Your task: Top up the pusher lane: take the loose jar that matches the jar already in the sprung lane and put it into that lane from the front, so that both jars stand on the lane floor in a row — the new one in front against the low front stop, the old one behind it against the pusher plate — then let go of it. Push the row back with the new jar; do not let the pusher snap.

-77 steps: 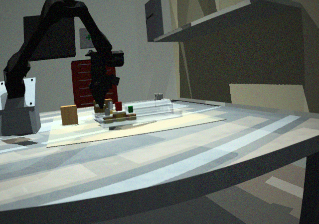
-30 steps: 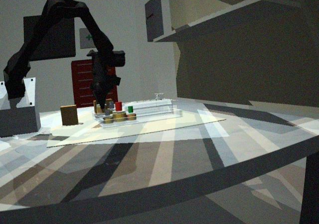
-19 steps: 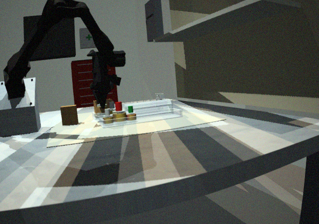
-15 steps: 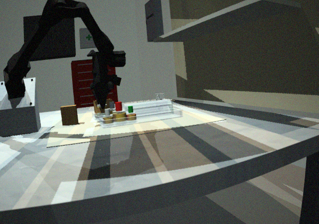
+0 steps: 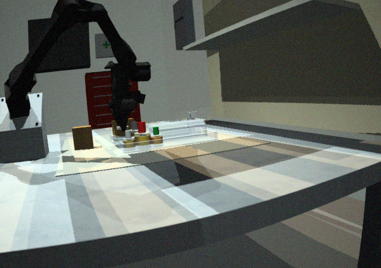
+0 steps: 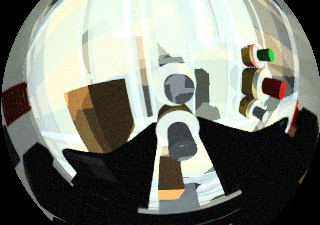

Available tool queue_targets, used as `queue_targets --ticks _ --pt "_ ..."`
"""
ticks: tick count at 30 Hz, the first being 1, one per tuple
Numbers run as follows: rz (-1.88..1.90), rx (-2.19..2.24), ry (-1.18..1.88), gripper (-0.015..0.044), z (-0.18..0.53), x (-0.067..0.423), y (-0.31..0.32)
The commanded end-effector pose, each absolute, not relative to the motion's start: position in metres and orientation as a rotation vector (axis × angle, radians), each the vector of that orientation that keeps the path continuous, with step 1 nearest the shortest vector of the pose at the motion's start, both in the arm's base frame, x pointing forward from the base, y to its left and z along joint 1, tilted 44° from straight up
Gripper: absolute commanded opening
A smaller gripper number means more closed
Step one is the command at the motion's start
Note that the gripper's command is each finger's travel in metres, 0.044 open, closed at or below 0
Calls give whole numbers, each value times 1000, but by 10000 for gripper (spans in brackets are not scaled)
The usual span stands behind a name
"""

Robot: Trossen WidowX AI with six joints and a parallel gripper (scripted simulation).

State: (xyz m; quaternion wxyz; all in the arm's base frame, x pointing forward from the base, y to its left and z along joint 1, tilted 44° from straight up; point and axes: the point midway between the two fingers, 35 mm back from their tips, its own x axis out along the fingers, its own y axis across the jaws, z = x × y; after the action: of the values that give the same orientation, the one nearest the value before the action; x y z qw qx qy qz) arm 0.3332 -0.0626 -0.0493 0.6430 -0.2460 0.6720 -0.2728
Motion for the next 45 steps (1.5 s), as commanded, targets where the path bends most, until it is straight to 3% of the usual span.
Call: queue_targets --ticks 1,45 --pt "-630 -559 1499 0 -48 341 -64" --pt "-630 -560 1499 0 -59 337 -75"
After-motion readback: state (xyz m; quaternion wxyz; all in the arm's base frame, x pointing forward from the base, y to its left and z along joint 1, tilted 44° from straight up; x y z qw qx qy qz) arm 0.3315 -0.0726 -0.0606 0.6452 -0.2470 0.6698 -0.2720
